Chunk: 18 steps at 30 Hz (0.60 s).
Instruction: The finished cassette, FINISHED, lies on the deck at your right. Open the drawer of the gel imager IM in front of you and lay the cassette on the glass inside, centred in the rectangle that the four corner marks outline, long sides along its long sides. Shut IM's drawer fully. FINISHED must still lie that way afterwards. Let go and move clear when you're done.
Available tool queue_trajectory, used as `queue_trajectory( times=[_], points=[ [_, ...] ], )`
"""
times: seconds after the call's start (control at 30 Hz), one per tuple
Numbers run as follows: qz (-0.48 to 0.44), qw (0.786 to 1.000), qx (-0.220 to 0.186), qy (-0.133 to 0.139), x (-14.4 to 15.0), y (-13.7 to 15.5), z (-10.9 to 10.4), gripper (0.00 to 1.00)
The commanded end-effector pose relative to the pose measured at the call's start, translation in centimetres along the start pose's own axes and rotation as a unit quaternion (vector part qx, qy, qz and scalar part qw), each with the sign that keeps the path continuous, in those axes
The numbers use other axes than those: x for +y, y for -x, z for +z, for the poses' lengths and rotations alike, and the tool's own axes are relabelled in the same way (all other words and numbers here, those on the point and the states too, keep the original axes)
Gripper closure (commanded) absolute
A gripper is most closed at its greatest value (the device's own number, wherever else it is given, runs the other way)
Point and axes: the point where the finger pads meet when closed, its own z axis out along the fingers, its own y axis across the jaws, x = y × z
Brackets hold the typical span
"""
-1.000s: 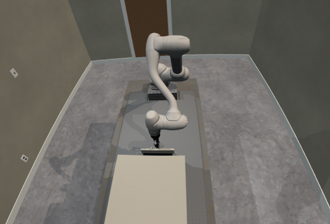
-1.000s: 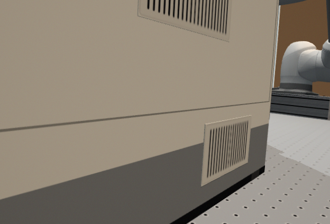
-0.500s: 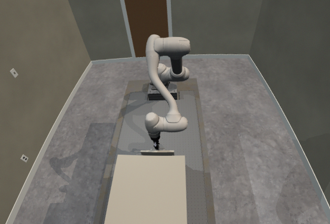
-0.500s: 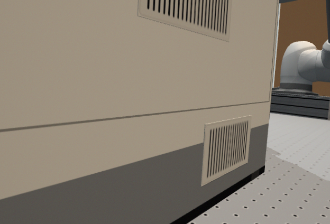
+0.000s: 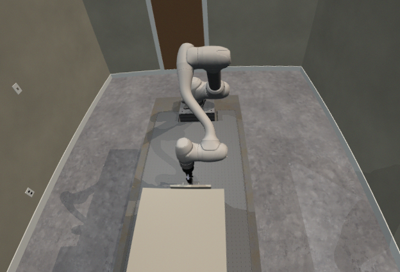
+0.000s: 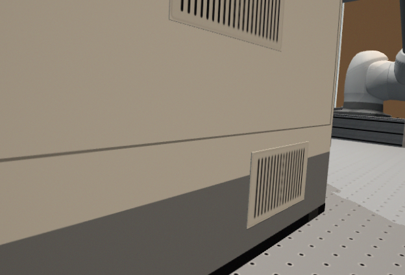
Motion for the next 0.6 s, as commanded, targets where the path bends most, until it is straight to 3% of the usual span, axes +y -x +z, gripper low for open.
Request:
queue_trajectory(
  times=[0.0,0.57],
  points=[
    [0.0,1.0,0.0,0.001,0.3,0.0,0.0,0.9],
    [0.0,1.0,0.0,0.001,2.3,0.0,0.1,0.9]
  ],
)
